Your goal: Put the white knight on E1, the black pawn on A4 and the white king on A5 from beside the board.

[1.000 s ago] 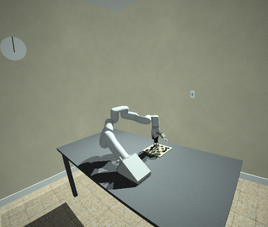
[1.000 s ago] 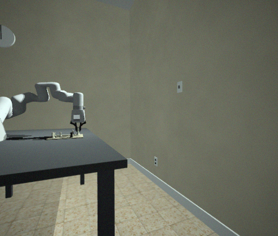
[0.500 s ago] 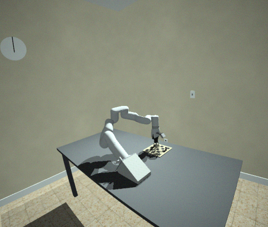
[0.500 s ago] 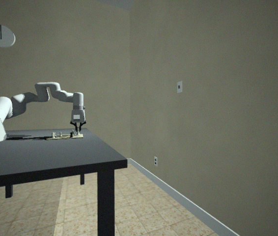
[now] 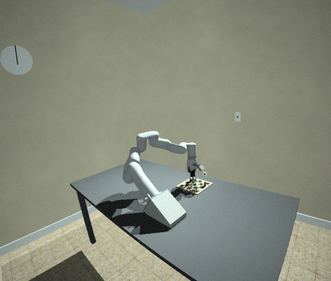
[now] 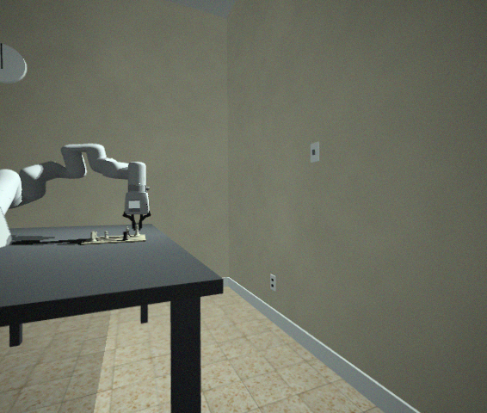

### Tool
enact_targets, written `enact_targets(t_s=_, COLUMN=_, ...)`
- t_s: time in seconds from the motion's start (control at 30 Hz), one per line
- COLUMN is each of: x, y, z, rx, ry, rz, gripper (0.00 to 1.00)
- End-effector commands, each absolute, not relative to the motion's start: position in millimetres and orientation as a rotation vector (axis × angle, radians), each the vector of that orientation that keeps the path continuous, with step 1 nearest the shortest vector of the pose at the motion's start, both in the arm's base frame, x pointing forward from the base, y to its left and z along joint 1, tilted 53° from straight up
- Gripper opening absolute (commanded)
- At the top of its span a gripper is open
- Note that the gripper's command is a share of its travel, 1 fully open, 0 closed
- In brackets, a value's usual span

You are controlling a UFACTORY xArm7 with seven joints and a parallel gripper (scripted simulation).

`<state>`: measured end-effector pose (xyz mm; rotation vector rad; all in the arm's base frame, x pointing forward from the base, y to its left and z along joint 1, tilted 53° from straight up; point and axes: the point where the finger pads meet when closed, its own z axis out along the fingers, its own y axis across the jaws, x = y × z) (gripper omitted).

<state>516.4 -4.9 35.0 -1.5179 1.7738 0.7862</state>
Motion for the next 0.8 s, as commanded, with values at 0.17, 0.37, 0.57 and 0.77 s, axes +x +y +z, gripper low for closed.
enact_targets(t_s=0.17, x=517.2, y=-7.7, z=35.9, rx=-1.516, ry=1.776, rz=0.78, gripper=0.25)
enact_targets(t_s=0.37, x=517.2, y=-7.7, z=35.9, rx=-1.516, ry=1.776, rz=0.78, gripper=0.42)
enact_targets(t_s=0.57, x=517.2, y=-7.7, z=35.9, rx=-1.516, ry=1.776, rz=0.78, gripper=0.42)
enact_targets(t_s=0.77, x=517.0, y=-9.2, z=37.0, rx=-1.516, ry=1.776, rz=0.78, gripper=0.42)
